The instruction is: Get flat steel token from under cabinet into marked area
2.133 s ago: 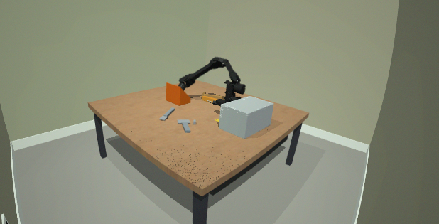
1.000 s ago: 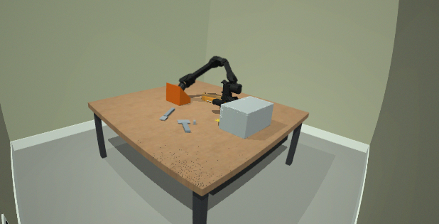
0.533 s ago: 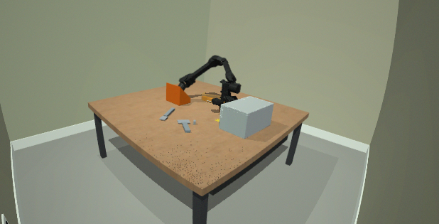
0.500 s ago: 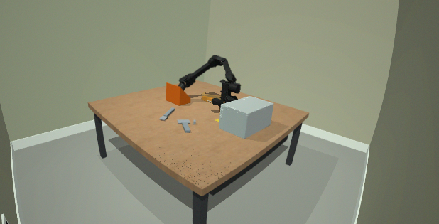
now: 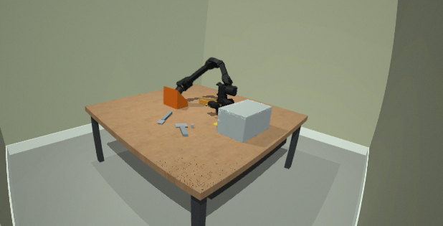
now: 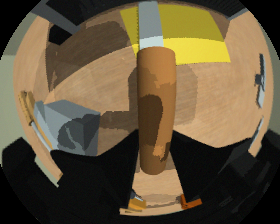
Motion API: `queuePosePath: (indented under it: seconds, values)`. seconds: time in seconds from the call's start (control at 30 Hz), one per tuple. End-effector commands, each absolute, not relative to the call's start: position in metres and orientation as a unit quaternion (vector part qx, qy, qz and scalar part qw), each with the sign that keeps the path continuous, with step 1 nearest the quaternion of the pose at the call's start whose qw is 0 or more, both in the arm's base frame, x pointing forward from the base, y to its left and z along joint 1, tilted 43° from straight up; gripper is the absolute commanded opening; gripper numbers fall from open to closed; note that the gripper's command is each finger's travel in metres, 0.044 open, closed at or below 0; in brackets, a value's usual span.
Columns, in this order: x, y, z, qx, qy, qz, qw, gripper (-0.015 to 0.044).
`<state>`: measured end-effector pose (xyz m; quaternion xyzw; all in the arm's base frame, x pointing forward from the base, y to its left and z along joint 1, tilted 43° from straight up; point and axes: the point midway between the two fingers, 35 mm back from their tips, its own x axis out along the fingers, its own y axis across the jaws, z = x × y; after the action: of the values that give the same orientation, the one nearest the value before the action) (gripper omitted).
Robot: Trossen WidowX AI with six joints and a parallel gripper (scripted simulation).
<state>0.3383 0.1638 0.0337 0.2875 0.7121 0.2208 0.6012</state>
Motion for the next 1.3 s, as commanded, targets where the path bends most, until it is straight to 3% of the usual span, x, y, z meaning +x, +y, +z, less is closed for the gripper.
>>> queuePosePath:
  seconds: [0.0,1.27]
  values:
    - [0.333,0.164,0.034,0.289,0.715,0.219,0.598,0.0]
    - [0.291,0.167,0.043,0.289,0.715,0.219,0.597,0.0]
